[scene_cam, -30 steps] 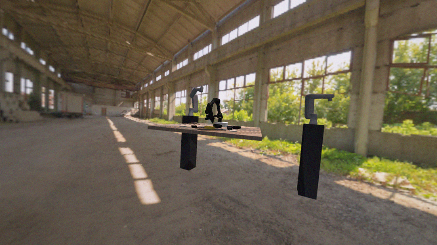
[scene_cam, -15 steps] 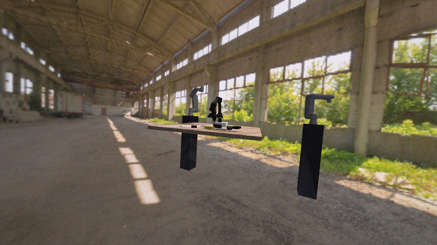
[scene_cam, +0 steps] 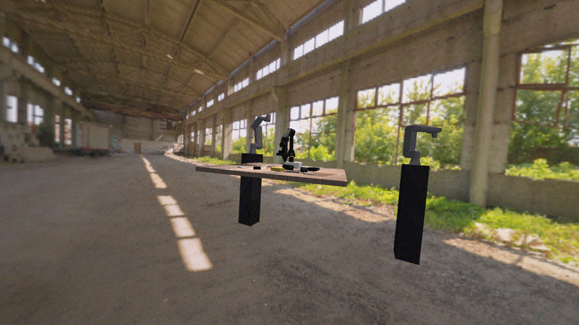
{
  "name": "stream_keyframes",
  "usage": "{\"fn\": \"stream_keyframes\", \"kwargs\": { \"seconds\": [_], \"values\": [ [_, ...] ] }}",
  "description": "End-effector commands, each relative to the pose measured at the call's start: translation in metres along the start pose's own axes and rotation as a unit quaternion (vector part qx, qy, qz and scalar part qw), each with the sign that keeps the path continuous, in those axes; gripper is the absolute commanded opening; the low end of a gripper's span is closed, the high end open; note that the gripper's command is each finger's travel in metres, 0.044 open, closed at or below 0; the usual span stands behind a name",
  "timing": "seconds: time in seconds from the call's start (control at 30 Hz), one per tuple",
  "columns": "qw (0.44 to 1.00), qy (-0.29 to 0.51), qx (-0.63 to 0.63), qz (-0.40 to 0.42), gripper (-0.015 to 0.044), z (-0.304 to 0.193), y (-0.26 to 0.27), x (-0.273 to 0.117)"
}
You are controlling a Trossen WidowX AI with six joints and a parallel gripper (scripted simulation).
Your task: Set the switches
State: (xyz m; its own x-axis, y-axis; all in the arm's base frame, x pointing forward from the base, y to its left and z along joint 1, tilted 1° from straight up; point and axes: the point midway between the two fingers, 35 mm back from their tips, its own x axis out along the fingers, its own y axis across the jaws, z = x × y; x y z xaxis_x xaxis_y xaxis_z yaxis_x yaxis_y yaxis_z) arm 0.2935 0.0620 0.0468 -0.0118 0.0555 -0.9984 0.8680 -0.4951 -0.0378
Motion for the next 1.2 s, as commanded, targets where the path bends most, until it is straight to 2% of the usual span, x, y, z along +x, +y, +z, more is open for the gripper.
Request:
{"fn": "stream_keyframes", "kwargs": {
  "seconds": [0.0, 0.67, 1.17],
  "values": [
    [1.000, -0.002, -0.001, 0.007, 0.0000, 0.000, -0.001, 0.006],
    [1.000, -0.009, -0.004, 0.026, 0.0000, 0.001, -0.002, 0.036],
    [1.000, -0.009, -0.004, 0.026, 0.0000, 0.001, -0.002, 0.036]
  ]
}}
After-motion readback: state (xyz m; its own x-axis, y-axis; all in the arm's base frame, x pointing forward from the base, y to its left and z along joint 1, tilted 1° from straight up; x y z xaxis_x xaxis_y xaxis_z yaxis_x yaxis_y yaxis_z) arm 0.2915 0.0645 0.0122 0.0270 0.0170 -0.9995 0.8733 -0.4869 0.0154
